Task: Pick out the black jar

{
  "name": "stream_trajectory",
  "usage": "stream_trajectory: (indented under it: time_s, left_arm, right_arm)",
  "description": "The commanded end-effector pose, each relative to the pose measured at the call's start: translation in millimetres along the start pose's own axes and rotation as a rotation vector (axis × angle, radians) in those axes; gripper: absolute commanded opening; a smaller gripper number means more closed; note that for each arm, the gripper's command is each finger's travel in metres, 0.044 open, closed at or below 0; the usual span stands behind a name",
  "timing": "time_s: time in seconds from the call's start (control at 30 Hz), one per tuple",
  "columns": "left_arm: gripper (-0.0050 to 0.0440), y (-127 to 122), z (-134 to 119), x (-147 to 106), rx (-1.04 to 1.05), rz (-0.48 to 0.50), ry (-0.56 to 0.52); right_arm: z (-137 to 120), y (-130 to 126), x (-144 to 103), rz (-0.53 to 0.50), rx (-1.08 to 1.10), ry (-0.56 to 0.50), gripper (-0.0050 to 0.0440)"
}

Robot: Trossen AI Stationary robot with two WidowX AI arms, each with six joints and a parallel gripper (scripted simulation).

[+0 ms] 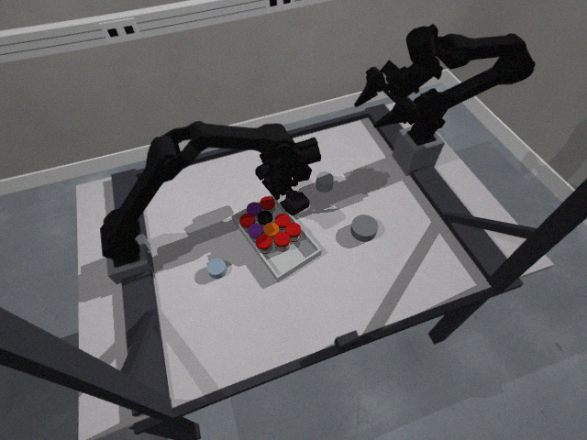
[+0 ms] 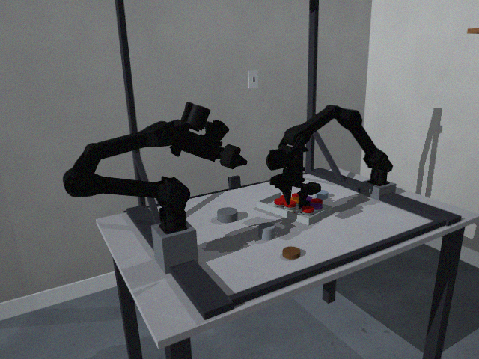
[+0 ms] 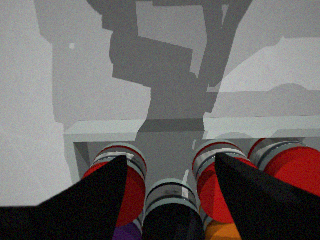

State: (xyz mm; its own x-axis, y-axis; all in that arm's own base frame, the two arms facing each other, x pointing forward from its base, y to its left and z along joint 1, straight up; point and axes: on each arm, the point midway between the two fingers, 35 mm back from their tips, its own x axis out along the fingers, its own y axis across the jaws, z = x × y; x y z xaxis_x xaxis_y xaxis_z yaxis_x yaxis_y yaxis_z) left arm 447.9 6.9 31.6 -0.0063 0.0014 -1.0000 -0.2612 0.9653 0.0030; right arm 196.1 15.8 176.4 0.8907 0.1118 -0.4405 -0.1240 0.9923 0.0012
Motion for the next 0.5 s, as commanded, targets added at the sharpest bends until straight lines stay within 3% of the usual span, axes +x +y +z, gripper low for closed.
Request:
stream_trajectory:
  time_s: [0.0, 0.07, 0.4, 0.47]
  left_arm:
    - [0.0249, -4, 8, -32, 0.004, -0.018, -0.066]
    - [0.0249, -3, 7, -45, 0.004, -0.018, -0.066]
    - [0.0009, -4, -23, -39, 0.003, -0.014, -0.046]
    - [0.0000, -4, -35, -39, 0.003, -0.014, -0.045]
  right_arm:
    - [5, 0, -2, 0.001, -0.003, -0.012, 0.0440]
    - [5, 0, -2, 0.001, -0.003, -0.012, 0.0440]
    - [25, 0, 13, 0.005, -0.004, -0.023, 0.0440]
    - [33, 0, 22, 0.007, -0.005, -0.023, 0.0440]
